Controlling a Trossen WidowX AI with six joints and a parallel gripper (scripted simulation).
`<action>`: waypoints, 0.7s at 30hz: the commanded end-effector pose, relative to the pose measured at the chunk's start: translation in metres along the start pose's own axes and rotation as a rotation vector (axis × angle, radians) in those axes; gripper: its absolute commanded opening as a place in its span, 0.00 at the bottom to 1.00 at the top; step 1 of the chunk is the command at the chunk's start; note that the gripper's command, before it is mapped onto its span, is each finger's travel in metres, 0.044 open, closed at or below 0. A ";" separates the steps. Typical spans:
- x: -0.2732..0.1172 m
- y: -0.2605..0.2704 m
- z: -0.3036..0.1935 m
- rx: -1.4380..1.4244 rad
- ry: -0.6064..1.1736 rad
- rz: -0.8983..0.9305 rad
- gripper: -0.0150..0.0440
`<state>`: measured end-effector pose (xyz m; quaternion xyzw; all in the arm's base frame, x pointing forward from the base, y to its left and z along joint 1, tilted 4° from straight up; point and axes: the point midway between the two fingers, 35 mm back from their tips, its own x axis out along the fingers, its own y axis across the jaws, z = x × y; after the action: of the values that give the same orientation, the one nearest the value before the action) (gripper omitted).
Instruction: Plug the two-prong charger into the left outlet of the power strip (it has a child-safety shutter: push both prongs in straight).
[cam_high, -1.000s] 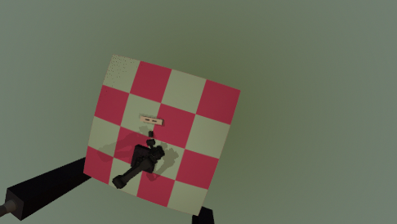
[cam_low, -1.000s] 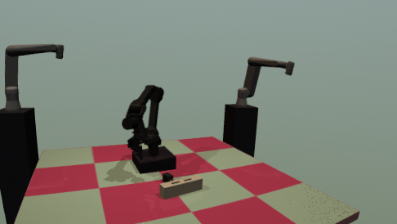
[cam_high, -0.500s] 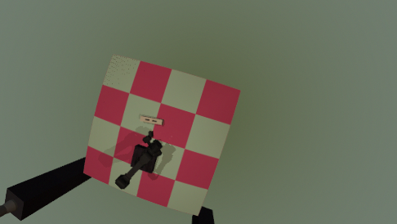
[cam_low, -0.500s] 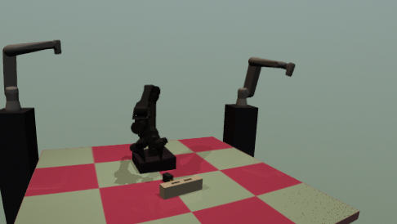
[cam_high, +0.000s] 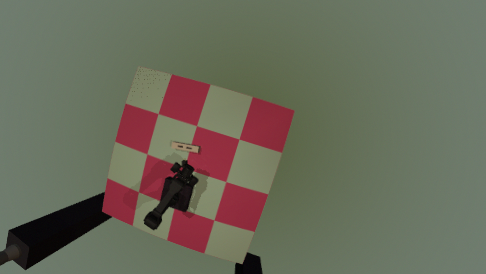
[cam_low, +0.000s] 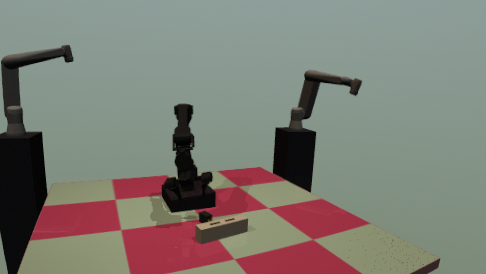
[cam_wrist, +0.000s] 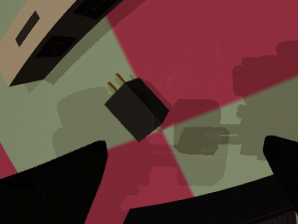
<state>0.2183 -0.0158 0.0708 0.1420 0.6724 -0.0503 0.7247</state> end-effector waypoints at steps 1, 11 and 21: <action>0.004 0.006 0.003 -0.092 0.015 -0.029 1.00; 0.014 0.024 0.003 -0.294 0.054 -0.091 1.00; 0.026 0.041 0.002 -0.526 0.100 -0.155 1.00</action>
<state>0.2309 0.0207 0.0533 -0.0654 0.7058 0.0601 0.7028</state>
